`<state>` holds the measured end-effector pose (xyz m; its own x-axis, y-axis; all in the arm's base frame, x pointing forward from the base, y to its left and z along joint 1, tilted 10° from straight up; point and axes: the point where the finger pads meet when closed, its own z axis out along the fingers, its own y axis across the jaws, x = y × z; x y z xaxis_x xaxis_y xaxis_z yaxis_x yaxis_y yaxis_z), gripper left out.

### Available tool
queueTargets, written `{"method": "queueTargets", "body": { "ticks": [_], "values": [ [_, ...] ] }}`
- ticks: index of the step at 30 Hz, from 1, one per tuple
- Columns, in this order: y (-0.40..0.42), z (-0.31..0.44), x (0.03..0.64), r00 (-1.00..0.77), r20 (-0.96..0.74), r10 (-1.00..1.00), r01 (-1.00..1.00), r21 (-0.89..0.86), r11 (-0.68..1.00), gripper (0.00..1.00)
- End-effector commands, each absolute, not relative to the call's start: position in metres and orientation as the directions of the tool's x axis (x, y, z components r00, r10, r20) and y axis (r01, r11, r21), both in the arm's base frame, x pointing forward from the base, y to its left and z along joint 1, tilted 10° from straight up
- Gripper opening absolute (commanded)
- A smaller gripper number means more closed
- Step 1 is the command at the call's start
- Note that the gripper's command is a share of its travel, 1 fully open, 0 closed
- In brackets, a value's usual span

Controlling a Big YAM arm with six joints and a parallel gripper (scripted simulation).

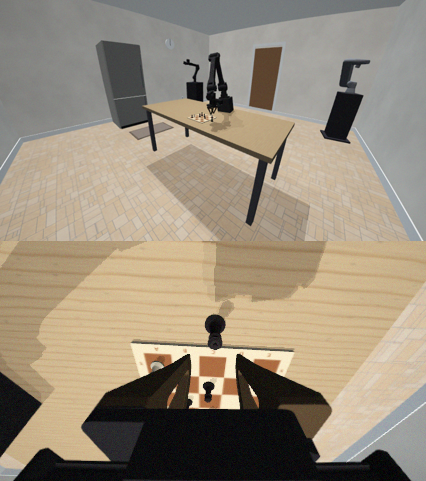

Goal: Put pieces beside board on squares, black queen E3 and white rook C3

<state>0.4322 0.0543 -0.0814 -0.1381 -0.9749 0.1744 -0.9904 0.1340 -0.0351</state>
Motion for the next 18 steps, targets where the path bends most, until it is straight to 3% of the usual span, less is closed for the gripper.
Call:
{"method": "queueTargets", "body": {
  "ticks": [1,18],
  "values": [
    [0.054,-0.085,0.44,-0.127,0.166,-0.978,-0.991,-0.051,0.12,0.4],
    [0.052,-0.088,0.446,-0.132,0.16,-0.978,-0.99,-0.07,0.123,0.4]
  ]
}}
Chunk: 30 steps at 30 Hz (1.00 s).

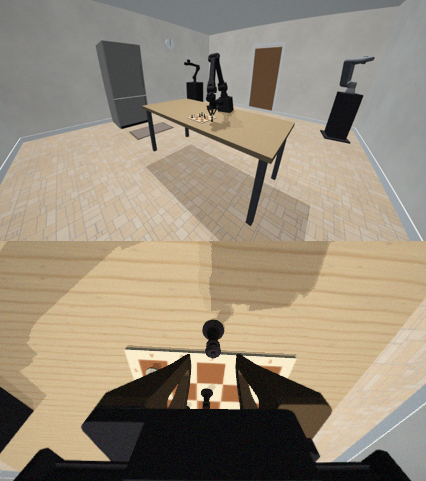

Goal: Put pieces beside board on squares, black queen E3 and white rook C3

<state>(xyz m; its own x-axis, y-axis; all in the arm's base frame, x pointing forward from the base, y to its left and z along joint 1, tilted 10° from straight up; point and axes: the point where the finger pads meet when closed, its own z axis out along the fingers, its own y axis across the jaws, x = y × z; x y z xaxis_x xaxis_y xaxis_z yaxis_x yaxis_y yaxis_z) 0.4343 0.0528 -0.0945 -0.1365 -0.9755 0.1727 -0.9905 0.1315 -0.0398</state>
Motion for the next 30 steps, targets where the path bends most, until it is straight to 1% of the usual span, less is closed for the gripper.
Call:
{"method": "queueTargets", "body": {
  "ticks": [1,30],
  "values": [
    [0.0521,-0.0895,0.445,-0.132,0.161,-0.978,-0.99,-0.068,0.123,0.4],
    [0.0515,-0.0913,0.443,-0.131,0.163,-0.978,-0.991,-0.06,0.123,0.4]
  ]
}}
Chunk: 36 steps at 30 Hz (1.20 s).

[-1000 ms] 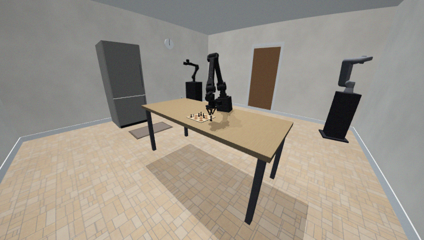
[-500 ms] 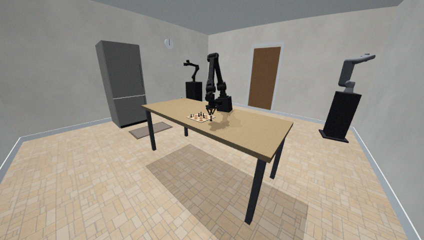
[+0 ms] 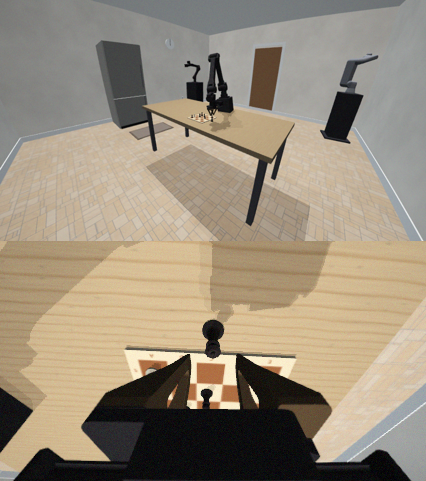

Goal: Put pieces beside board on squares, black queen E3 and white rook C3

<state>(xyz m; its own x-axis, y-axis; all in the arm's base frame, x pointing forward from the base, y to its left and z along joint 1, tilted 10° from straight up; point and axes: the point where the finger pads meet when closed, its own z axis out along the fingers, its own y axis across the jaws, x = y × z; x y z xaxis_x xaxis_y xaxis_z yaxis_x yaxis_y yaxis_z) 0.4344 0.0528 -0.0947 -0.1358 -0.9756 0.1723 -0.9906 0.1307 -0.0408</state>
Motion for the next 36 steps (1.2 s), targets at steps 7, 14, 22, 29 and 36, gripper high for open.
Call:
{"method": "queueTargets", "body": {
  "ticks": [7,14,22,29,36],
  "values": [
    [0.052,-0.091,0.443,-0.131,0.163,-0.978,-0.991,-0.06,0.123,0.4],
    [0.049,-0.091,0.441,-0.136,0.163,-0.977,-0.99,-0.06,0.128,0.4],
    [0.046,-0.081,0.444,-0.14,0.157,-0.978,-0.989,-0.08,0.128,0.4],
    [0.051,-0.079,0.446,-0.129,0.156,-0.979,-0.99,-0.084,0.117,0.4],
    [0.051,-0.079,0.446,-0.129,0.156,-0.979,-0.99,-0.085,0.117,0.4]
  ]
}}
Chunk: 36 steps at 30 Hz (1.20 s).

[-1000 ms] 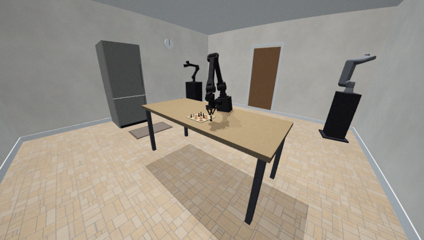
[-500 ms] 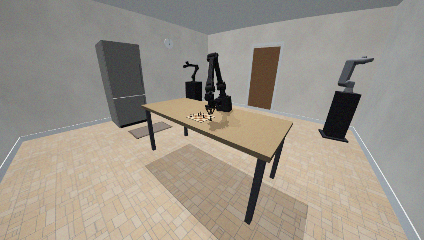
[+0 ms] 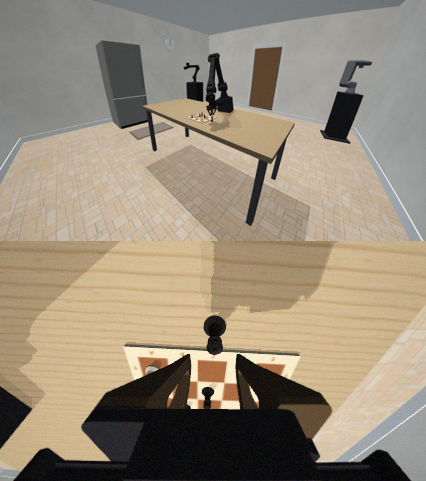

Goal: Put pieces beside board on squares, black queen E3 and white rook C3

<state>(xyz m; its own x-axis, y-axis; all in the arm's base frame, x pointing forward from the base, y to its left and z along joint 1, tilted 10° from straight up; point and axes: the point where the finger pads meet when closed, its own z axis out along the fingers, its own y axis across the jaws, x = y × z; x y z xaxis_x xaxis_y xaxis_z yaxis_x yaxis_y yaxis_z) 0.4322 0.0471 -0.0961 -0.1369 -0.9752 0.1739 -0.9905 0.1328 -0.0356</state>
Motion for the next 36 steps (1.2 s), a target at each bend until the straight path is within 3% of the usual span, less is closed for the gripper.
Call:
{"method": "queueTargets", "body": {
  "ticks": [1,36],
  "values": [
    [0.0506,-0.0793,0.4465,-0.129,0.156,-0.979,-0.99,-0.085,0.117,0.4],
    [0.0532,-0.0754,0.4552,-0.129,0.152,-0.98,-0.989,-0.096,0.115,0.4]
  ]
}}
